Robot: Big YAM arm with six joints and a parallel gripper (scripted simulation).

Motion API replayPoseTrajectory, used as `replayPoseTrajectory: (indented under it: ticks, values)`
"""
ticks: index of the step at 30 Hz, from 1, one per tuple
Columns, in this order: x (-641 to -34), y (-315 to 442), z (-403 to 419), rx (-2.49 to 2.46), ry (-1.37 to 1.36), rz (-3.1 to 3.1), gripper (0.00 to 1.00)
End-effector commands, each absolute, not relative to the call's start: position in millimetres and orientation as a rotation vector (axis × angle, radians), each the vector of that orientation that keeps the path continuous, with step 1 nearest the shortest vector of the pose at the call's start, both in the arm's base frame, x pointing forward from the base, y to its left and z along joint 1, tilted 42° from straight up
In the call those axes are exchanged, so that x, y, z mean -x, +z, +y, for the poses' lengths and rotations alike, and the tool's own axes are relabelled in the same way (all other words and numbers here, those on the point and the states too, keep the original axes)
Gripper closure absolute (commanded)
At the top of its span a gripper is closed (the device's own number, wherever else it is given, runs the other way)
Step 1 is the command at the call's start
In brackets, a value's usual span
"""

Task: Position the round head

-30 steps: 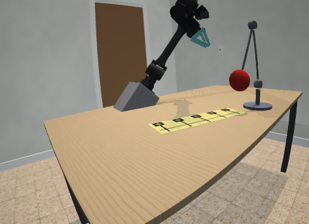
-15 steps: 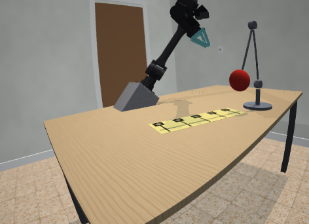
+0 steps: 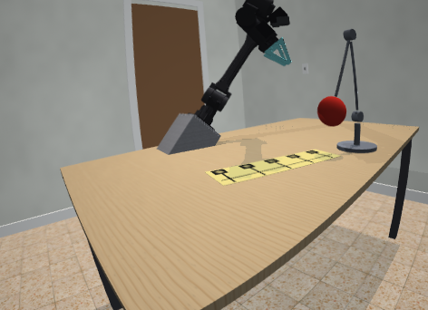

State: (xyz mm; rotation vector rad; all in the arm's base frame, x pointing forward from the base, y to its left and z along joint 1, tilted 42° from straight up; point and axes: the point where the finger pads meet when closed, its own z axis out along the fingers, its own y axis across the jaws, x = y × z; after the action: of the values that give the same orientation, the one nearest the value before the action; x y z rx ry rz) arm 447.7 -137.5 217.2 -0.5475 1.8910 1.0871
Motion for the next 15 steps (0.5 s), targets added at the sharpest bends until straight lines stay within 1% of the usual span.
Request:
replayPoseTrajectory:
  ticks: [1, 15]
  values:
    - [-449.4, 221.3, -139.4, 0.578, 1.082, 1.859, 0.0]
    - [-451.2, 223.1, -138.7, 0.582, 1.082, 1.854, 0.0]
